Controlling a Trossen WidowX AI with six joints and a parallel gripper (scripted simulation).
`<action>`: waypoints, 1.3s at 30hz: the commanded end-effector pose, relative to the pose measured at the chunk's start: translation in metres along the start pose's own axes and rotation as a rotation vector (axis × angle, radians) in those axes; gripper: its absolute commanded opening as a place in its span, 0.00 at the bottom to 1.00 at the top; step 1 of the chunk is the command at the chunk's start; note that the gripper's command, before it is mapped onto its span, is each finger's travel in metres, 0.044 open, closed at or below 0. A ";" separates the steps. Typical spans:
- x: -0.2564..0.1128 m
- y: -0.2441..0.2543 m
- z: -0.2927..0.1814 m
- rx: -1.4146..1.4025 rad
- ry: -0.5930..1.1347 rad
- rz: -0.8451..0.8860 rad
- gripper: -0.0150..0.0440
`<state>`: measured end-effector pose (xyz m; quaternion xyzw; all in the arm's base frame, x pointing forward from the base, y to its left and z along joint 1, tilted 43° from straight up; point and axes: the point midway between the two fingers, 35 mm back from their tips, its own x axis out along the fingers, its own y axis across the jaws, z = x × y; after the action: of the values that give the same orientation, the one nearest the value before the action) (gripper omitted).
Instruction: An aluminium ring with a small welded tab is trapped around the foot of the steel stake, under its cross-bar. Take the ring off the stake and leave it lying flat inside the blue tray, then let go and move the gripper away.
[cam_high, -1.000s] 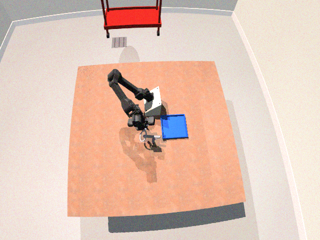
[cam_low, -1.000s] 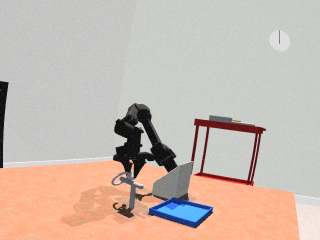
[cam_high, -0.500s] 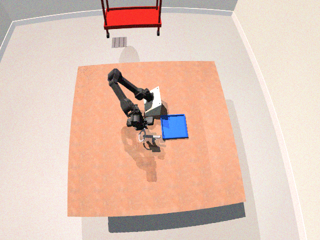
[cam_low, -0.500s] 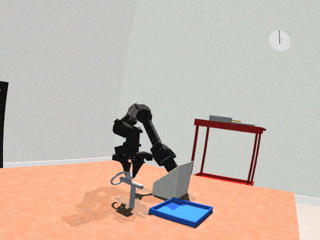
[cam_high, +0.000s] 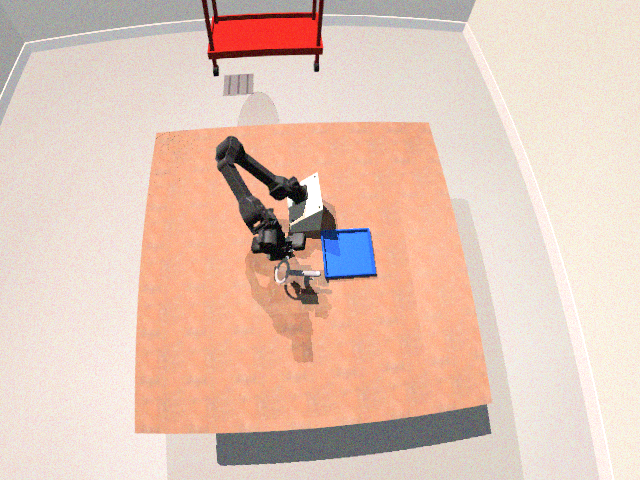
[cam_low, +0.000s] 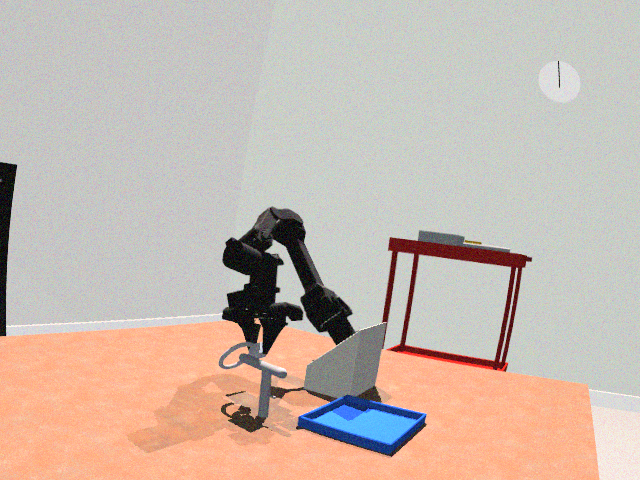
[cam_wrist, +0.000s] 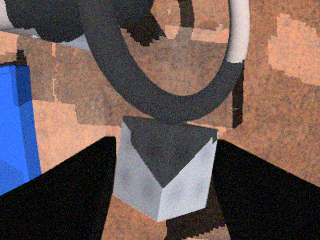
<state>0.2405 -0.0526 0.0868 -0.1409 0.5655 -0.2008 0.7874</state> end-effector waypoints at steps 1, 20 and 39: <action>-0.003 -0.002 0.003 0.002 -0.009 0.006 0.25; -0.013 -0.003 0.006 0.002 -0.008 0.008 0.25; -0.042 0.007 0.014 0.002 -0.006 0.011 0.25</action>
<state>0.2405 -0.0322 0.1159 -0.1380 0.5689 -0.1968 0.7865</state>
